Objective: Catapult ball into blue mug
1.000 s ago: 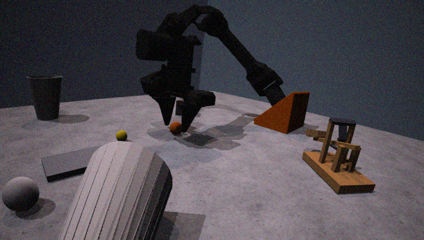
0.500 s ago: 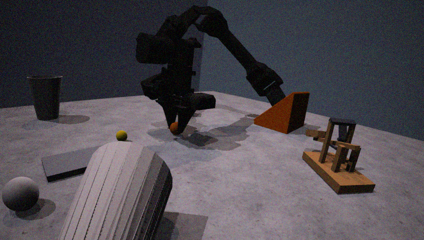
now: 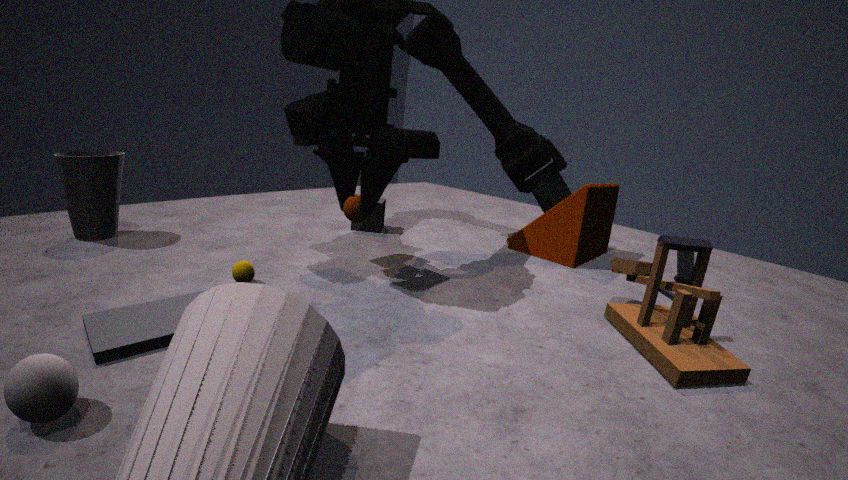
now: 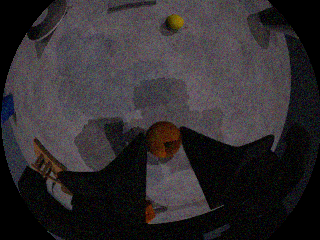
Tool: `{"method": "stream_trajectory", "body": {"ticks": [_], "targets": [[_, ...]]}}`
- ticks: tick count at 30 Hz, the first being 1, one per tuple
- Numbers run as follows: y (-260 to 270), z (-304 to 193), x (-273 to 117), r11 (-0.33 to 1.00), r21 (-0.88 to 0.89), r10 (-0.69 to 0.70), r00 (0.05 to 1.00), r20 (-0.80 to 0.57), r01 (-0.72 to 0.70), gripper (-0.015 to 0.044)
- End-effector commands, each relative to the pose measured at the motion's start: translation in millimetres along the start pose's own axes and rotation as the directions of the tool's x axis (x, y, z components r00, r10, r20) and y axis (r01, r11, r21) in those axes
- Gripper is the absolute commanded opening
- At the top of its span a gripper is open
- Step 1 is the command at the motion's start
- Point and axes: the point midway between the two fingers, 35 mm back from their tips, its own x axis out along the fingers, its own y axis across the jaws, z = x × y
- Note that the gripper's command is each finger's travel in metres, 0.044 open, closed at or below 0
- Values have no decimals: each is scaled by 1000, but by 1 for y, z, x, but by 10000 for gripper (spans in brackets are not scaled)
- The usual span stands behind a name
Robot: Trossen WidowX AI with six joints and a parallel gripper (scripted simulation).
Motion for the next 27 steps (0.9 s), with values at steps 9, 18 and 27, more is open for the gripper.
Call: {"method": "stream_trajectory", "body": {"ticks": [9, 18, 27], "targets": [[-2, -4, -62, 1000, 2, -8, 1000, 4, 8, 0], [51, -6, -63, 993, -114, 18, 999, -27, -21, 0], [134, -25, -61, 955, -292, 23, 995, -92, -49, 0]]}}
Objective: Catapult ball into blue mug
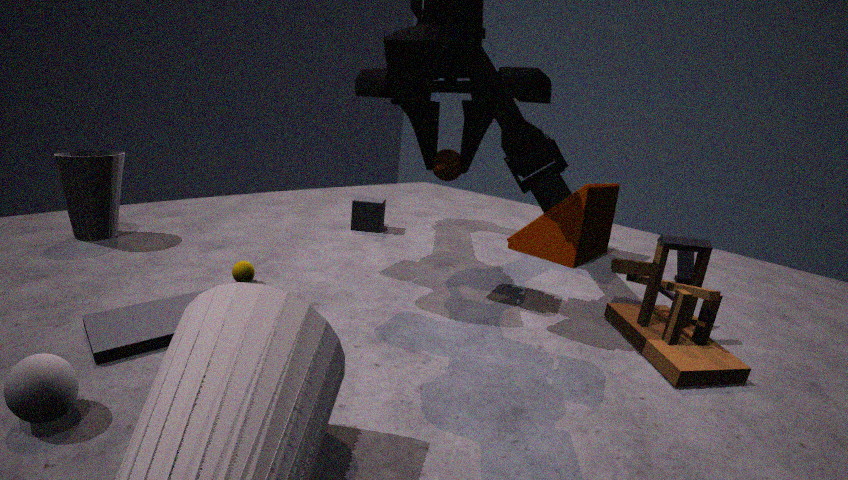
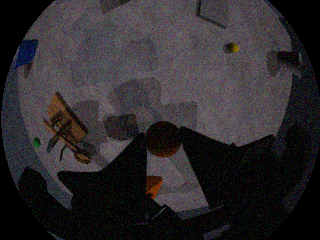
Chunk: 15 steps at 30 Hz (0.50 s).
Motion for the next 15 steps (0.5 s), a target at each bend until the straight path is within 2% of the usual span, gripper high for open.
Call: {"method": "stream_trajectory", "body": {"ticks": [1, 15], "targets": [[34, -5, 4, 998, -69, 4, 999, -36, -7, 0], [147, -45, 28, 955, -296, -60, 986, -156, 12, 0]]}}
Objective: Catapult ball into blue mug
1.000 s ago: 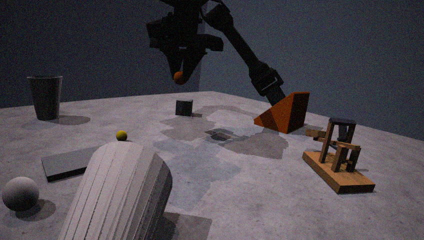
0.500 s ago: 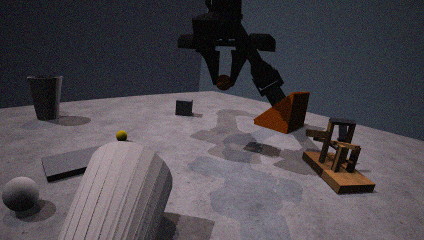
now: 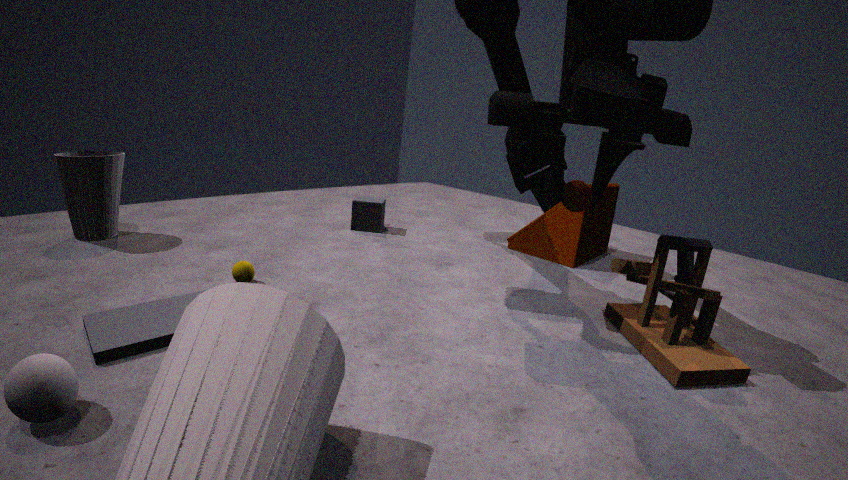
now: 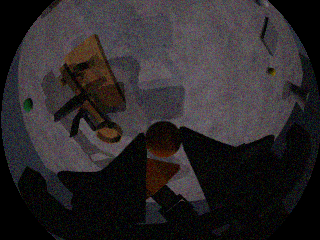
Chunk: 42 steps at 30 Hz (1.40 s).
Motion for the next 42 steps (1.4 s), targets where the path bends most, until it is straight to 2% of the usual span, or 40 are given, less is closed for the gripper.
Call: {"method": "stream_trajectory", "body": {"ticks": [1, 12, 35, 42], "targets": [[29, -9, 10, 998, -55, -18, 999, -48, 16, 0], [94, -41, 38, 974, -212, -113, 981, -159, 78, 0], [92, -37, 67, 974, -213, -116, 980, -161, 80, 0], [95, -36, 62, 976, -206, -107, 982, -156, 74, 0]]}}
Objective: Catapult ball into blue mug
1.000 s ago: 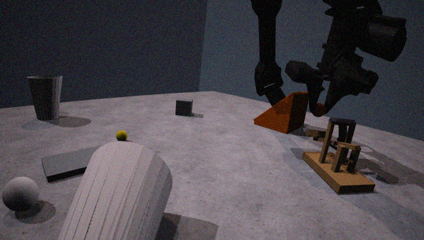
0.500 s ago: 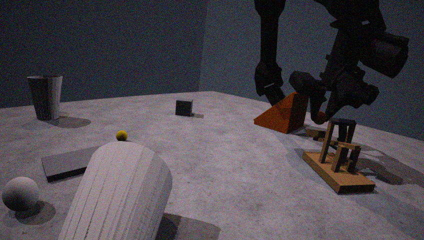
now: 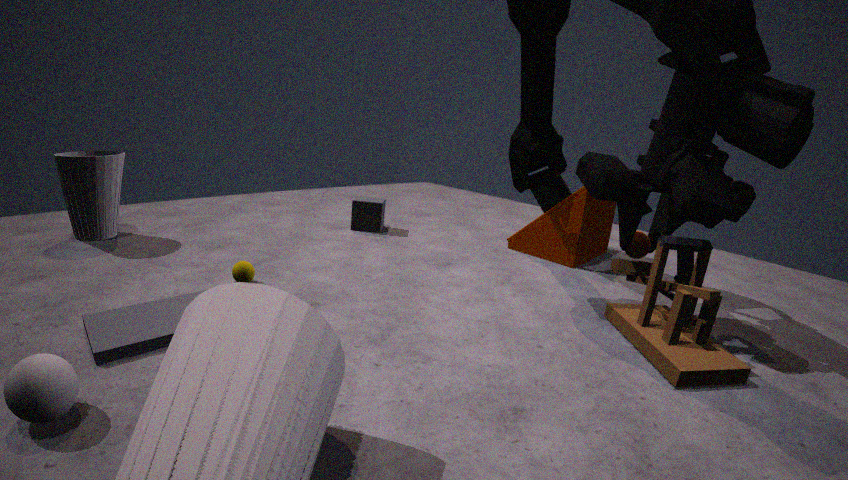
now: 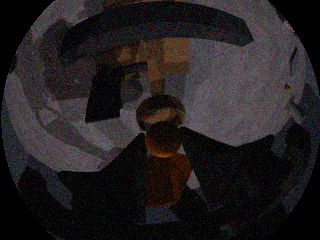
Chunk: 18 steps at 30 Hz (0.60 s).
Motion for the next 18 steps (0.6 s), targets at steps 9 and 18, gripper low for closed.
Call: {"method": "stream_trajectory", "body": {"ticks": [9, 18], "targets": [[0, 0, -1, 1000, 1, 1, 1000, 0, -1, 236], [0, -44, -104, 998, -14, 61, 985, 164, -60, 440]]}}
